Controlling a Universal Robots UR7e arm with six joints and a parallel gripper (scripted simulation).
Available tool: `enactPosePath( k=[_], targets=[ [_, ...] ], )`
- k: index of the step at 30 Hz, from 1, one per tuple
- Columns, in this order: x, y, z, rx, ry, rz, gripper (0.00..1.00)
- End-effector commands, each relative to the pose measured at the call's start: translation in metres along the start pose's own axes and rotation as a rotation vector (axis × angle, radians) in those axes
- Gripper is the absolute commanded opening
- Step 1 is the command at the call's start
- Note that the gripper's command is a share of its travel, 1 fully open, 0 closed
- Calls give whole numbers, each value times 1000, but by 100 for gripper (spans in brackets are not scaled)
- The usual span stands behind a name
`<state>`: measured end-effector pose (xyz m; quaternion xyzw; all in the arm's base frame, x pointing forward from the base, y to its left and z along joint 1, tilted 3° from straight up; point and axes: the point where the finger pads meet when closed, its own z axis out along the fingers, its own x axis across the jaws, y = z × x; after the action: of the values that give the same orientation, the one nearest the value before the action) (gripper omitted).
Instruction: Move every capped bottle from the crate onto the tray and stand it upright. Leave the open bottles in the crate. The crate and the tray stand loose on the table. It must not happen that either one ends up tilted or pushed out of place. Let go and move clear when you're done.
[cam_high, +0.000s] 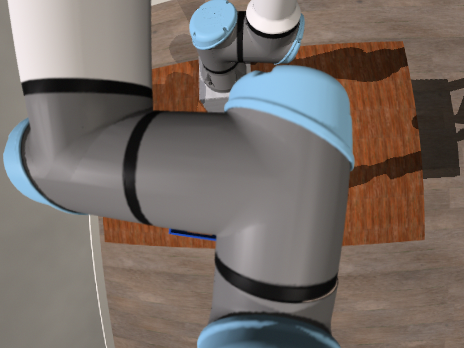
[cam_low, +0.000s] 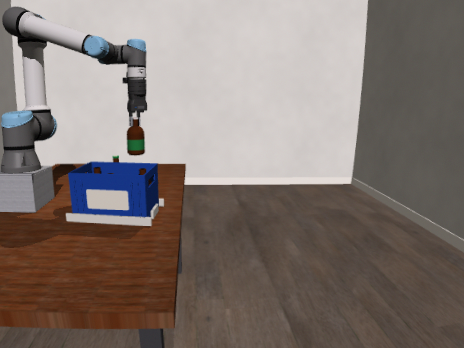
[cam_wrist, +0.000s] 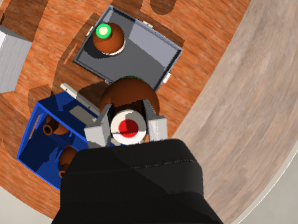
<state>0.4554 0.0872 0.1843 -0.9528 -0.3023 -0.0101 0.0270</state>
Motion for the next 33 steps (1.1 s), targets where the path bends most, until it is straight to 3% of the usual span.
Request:
enactPosePath(
  k=[1, 33],
  targets=[
    [5, -6, -1, -1, 1, 0, 0],
    [32, -42, -1, -1, 1, 0, 0]
  ],
)
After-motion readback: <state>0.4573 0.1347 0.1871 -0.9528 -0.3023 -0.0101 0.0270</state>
